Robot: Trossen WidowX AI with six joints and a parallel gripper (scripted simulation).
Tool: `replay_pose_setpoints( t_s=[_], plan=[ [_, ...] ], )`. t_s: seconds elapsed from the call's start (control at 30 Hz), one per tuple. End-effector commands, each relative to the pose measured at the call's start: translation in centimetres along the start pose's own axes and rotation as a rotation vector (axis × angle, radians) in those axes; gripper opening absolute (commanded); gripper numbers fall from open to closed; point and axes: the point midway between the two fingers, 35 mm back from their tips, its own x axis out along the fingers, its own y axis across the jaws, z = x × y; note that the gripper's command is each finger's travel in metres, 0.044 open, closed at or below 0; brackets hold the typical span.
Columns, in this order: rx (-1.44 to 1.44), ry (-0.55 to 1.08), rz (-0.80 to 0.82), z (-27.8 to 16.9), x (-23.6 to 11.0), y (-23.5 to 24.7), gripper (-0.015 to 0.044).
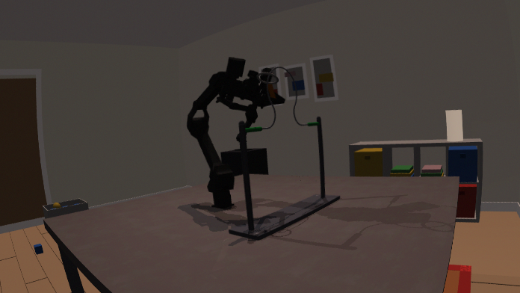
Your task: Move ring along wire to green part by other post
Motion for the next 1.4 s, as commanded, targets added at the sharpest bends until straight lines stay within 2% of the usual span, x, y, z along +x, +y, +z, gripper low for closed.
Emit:
replay_pose_setpoints(
  t_s=[0.0,1.37],
  plan=[
    [-0.047,-0.004,-0.039,0.1,0.2,-0.3,-0.0150],
    [-0.498,-0.062,-0.373,0.8,-0.1,-2.5,-0.0150]
  ],
)
